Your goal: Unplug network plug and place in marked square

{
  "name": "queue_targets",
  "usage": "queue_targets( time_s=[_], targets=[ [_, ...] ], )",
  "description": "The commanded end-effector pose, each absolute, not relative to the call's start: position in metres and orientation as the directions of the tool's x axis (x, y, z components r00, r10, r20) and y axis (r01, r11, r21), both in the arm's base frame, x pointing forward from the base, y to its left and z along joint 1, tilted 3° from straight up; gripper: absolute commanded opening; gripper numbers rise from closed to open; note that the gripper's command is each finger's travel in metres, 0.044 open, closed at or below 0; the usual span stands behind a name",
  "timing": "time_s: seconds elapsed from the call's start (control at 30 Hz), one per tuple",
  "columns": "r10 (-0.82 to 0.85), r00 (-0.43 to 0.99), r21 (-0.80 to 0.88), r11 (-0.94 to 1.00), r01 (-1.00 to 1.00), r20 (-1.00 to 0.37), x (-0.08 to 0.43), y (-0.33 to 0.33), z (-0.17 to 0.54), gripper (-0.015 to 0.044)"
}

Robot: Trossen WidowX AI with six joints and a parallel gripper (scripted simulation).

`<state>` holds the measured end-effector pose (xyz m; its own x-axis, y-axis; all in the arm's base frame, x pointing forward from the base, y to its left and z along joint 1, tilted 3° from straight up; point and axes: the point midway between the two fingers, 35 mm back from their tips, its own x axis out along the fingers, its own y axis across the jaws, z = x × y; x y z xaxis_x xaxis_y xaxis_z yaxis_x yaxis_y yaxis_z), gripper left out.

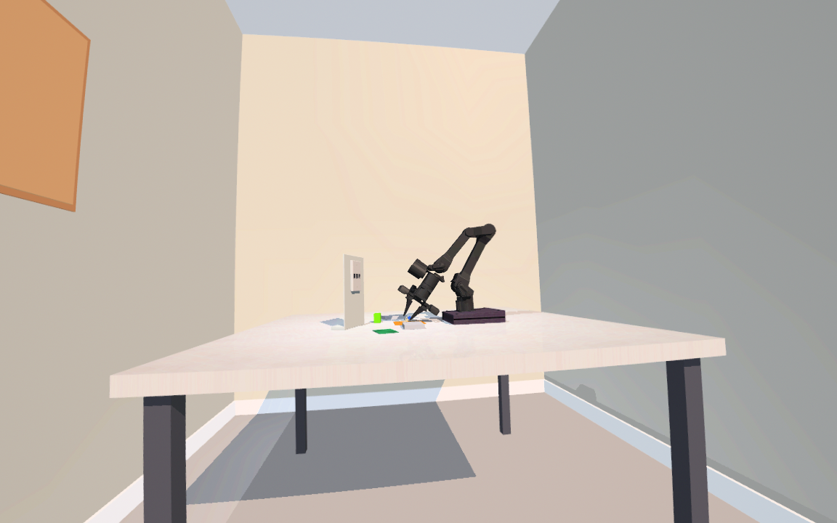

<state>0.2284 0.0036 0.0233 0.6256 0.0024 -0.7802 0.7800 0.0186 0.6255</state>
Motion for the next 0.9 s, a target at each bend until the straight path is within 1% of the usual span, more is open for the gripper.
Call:
queue_targets(
  time_s=[0.0,0.87],
  targets=[
    [0.002,0.625,0.625,0.019,0.781,-0.781,0.228,0.004,0.023,0.0156],
    [0.004,0.623,0.623,0.020,0.782,-0.782,0.218,0.004,0.036,0.0156]
  ],
)
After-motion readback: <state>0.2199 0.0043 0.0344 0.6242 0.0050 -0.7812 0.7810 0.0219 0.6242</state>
